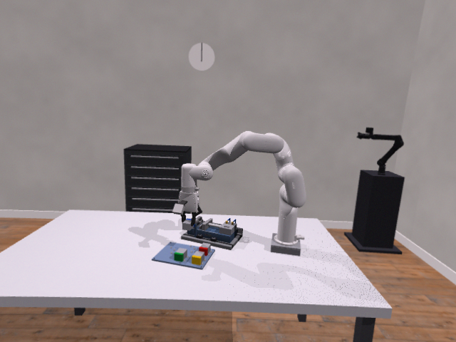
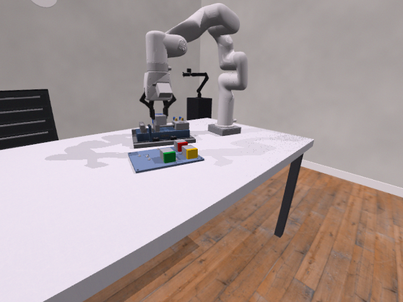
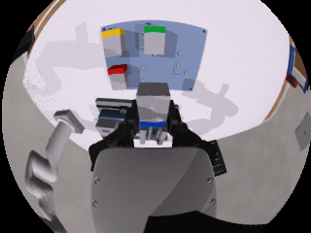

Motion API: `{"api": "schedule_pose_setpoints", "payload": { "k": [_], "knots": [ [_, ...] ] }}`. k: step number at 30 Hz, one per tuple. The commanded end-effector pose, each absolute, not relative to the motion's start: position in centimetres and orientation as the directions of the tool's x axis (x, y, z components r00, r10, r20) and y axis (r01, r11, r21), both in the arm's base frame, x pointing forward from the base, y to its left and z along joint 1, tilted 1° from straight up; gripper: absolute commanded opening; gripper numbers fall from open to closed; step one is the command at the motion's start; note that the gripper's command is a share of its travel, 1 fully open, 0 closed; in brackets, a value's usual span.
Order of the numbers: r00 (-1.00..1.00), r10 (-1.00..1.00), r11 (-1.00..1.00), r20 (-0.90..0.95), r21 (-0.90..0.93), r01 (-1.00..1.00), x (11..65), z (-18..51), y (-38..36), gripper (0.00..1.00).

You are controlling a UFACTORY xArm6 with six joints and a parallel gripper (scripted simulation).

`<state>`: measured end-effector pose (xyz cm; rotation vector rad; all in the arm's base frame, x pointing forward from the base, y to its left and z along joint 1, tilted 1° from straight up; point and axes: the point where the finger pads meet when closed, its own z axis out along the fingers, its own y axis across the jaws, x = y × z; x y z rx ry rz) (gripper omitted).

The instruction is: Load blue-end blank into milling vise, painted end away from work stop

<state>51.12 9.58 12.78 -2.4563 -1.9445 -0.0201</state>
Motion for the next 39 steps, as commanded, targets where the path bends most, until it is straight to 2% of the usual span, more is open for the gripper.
{"api": "schedule_pose_setpoints", "payload": {
  "k": [1,39],
  "knots": [
    [0.229,0.973,-0.229,0.017,0.004,0.973,51.19,14.41,9.57,0.0],
    [0.229,0.973,-0.229,0.017,0.004,0.973,51.2,14.19,9.57,0.0]
  ]
}}
